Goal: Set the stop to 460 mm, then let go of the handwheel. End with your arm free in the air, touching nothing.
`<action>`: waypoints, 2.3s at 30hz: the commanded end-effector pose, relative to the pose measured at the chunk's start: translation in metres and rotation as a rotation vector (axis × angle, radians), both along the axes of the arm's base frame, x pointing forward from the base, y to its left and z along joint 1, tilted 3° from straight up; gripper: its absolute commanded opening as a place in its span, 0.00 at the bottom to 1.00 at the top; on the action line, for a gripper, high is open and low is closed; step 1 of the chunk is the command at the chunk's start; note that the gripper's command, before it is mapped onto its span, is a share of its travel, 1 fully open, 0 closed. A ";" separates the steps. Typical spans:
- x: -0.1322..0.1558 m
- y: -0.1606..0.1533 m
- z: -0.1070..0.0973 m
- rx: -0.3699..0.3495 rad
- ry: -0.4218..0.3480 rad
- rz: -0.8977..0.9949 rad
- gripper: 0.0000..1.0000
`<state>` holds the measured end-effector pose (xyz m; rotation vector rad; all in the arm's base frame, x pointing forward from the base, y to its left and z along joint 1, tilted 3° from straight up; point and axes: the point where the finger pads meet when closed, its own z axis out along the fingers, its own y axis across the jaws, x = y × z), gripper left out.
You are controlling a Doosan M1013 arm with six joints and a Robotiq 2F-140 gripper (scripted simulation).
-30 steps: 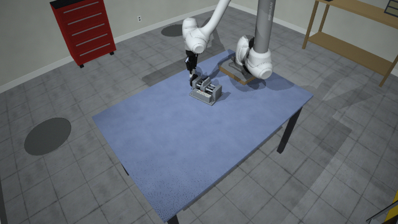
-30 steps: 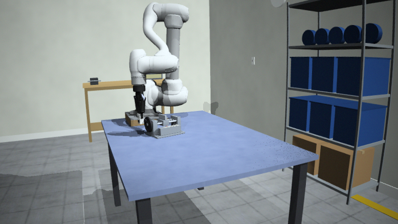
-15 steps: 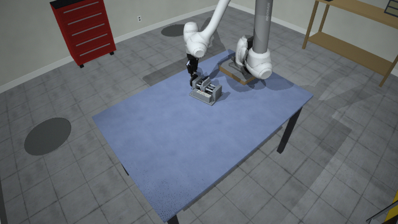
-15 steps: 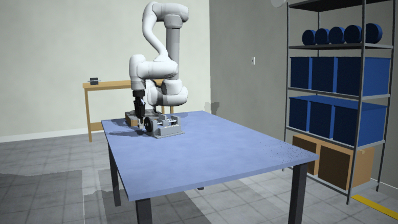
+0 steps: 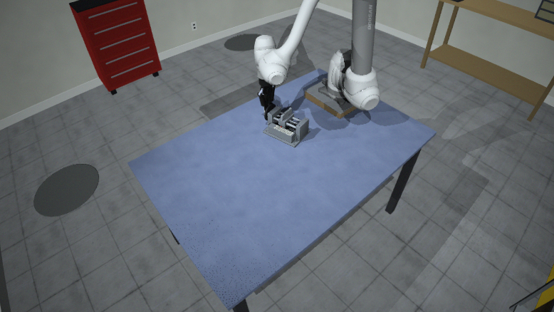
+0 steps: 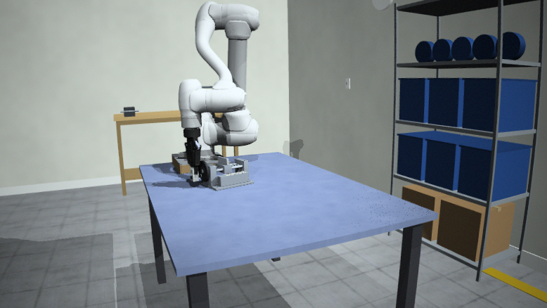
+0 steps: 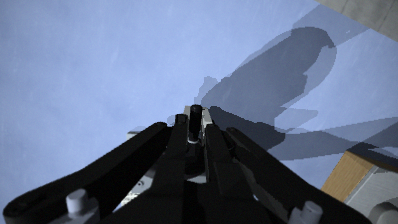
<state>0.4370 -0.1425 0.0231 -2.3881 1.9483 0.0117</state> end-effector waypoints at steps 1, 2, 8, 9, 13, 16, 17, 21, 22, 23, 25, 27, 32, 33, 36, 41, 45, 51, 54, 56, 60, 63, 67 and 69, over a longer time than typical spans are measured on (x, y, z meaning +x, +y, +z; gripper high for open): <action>0.005 0.001 -0.003 0.000 -0.001 -0.001 0.04; 0.006 0.001 -0.004 0.000 -0.001 -0.001 0.04; 0.016 0.004 -0.007 0.000 -0.001 -0.001 0.04; 0.016 0.004 -0.007 0.000 -0.001 -0.001 0.04; 0.022 0.005 -0.008 0.000 -0.001 -0.001 0.04; 0.028 0.006 -0.007 0.000 -0.001 -0.001 0.04; 0.031 0.007 -0.006 0.000 -0.001 -0.001 0.04; 0.038 0.008 -0.003 0.000 -0.001 -0.001 0.04; 0.040 0.008 -0.002 0.000 -0.001 -0.001 0.04; 0.042 0.009 -0.001 0.000 -0.001 -0.001 0.04; 0.045 0.009 0.002 0.000 -0.001 -0.001 0.04; 0.045 0.009 0.002 0.000 -0.001 -0.001 0.04; 0.051 0.010 0.010 0.000 -0.001 -0.001 0.04; 0.052 0.010 0.012 0.000 -0.001 -0.001 0.04; 0.054 0.010 0.016 0.000 -0.001 -0.001 0.04; 0.055 0.010 0.024 0.000 -0.001 -0.001 0.04; 0.055 0.010 0.027 0.000 -0.001 -0.001 0.04; 0.055 0.010 0.033 0.000 -0.001 -0.001 0.04; 0.054 0.010 0.036 0.000 -0.001 -0.001 0.04; 0.054 0.009 0.037 0.000 -0.001 -0.001 0.04; 0.053 0.009 0.039 0.000 -0.001 -0.001 0.04; 0.052 0.009 0.041 0.000 -0.001 -0.001 0.04; 0.051 0.009 0.043 0.000 -0.001 -0.001 0.04; 0.051 0.008 0.044 0.000 -0.001 -0.001 0.04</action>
